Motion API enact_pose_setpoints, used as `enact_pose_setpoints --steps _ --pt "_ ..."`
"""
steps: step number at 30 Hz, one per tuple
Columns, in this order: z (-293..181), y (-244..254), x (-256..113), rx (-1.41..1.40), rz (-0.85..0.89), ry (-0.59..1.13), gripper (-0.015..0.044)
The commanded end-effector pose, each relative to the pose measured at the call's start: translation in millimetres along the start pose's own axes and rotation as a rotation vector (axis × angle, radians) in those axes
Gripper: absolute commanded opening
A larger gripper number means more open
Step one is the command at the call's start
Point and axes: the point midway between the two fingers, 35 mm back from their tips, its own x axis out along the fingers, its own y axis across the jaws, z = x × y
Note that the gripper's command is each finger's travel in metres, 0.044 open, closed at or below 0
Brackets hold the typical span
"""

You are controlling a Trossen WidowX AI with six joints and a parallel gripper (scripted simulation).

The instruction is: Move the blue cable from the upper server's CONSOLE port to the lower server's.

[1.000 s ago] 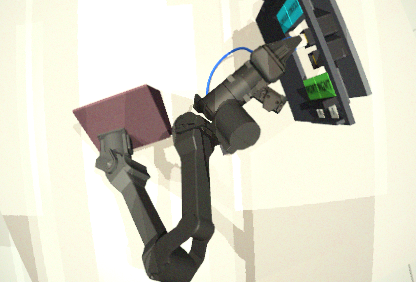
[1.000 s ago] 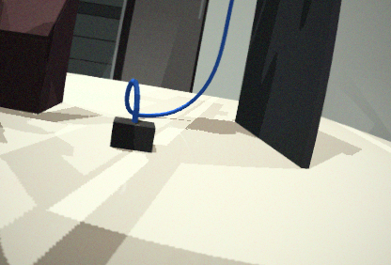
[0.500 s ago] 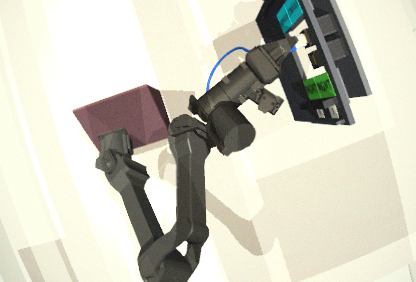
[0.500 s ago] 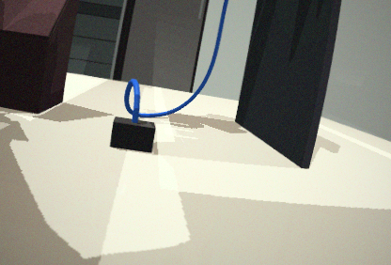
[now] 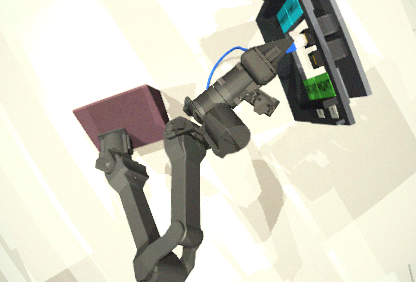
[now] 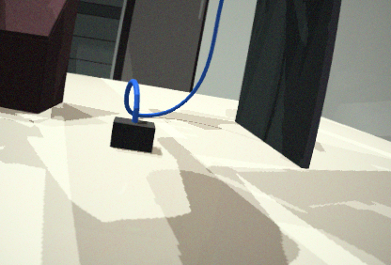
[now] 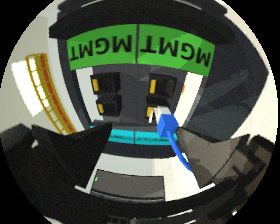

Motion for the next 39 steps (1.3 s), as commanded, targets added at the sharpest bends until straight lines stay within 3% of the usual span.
enact_pose_setpoints --steps 1,39 --pt "-1.1 -0.1 -3.4 0.005 -0.006 0.001 0.044" --pt "-23.5 3.9 2.9 0.006 -0.005 0.0 0.044"
